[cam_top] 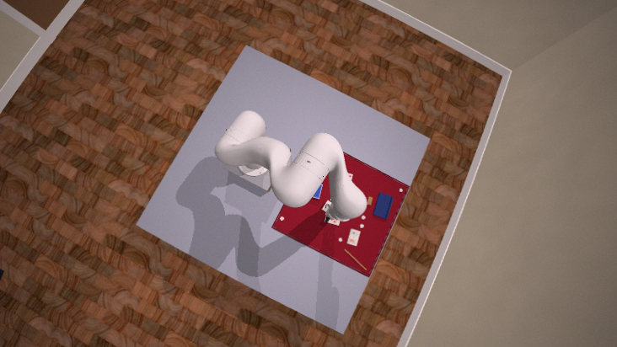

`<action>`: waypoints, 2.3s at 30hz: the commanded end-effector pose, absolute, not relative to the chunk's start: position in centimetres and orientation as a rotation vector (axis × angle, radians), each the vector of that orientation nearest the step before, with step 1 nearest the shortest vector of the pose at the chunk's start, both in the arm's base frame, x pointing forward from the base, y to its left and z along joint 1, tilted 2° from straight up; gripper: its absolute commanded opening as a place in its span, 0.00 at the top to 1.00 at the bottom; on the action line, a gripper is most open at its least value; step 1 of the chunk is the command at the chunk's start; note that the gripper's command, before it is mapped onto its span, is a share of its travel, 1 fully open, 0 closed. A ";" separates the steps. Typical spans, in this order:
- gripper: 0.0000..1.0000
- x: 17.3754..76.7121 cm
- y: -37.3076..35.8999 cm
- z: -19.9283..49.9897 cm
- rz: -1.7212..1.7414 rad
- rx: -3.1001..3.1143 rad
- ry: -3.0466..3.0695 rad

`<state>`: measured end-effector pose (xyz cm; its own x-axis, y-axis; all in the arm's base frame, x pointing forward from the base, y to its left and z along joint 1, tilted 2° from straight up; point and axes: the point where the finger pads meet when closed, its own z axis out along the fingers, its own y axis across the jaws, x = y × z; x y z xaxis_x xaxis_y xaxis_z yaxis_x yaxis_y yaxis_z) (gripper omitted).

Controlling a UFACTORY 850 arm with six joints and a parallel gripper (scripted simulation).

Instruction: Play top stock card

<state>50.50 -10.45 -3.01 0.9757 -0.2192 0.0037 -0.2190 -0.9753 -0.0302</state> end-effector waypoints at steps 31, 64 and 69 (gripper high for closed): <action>0.39 53.7 -15.0 -3.0 -0.020 -3.111 -0.135; 0.39 53.8 -15.0 -4.5 -0.020 -3.111 -0.137; 0.39 53.9 -15.0 -5.3 -0.020 -3.111 -0.137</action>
